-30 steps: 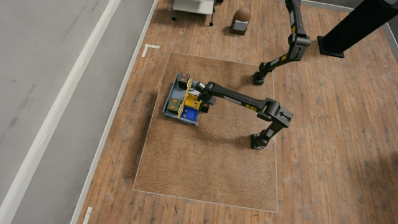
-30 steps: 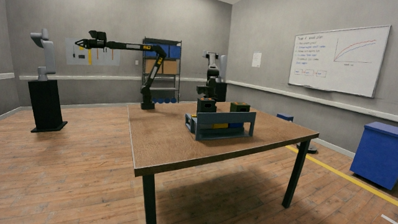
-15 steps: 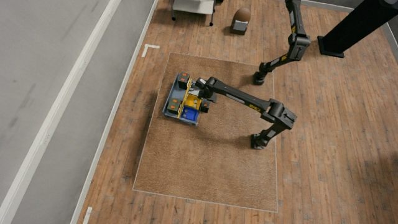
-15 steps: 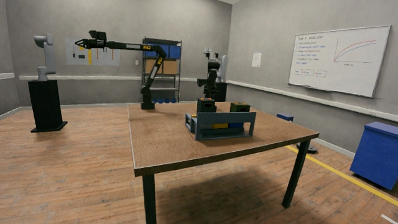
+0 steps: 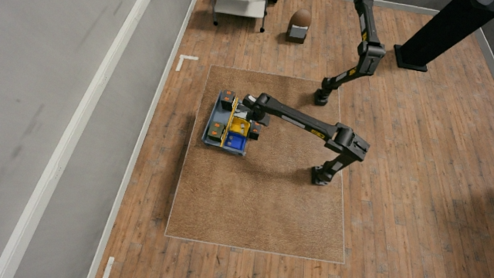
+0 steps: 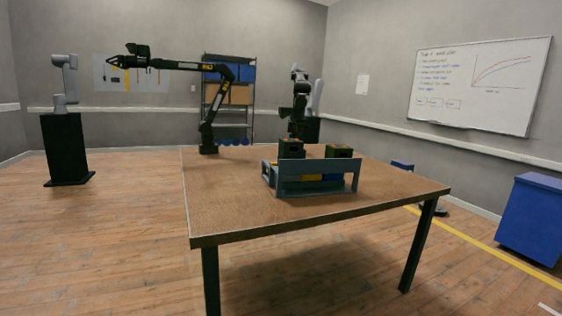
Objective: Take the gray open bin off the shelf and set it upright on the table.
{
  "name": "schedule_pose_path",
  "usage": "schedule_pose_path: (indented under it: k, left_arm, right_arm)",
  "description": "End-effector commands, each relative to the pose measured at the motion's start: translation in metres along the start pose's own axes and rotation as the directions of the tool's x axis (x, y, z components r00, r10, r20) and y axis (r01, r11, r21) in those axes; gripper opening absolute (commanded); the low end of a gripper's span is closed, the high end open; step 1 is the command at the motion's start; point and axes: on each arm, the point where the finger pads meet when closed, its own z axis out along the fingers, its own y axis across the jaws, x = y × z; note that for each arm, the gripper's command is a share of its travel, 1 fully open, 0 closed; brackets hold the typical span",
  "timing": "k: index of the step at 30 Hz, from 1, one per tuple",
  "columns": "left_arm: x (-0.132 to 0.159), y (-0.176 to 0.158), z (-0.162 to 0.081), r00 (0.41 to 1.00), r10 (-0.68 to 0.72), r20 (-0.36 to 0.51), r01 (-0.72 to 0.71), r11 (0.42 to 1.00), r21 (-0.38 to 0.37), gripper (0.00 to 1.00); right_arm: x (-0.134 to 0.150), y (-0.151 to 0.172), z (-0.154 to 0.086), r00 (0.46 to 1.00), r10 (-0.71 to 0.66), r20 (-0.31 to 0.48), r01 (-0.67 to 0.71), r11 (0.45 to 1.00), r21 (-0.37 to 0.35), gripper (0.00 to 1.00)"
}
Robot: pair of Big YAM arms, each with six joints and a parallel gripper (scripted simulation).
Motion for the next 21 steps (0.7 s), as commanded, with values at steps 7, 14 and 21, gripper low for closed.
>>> schedule_pose_path:
  k: [7,14,21]
  left_arm:
    - [-0.003,0.002,0.003,1.0,0.011,-0.007,-0.011,1.0,0.013,0.0]
    - [-0.002,-0.001,0.007,1.0,0.012,-0.011,-0.012,1.0,0.022,0.0]
    - [-0.001,-0.004,0.011,1.0,0.013,-0.014,-0.012,0.999,0.033,0.0]
  right_arm:
    - [-0.003,-0.004,-0.004,1.0,-0.017,0.02,0.017,1.0,0.006,1.0]
    - [-0.003,-0.004,-0.004,1.0,-0.017,0.02,0.017,1.0,0.006,1.0]
    - [-0.003,-0.004,-0.004,1.0,-0.017,0.02,0.017,1.0,0.006,1.0]
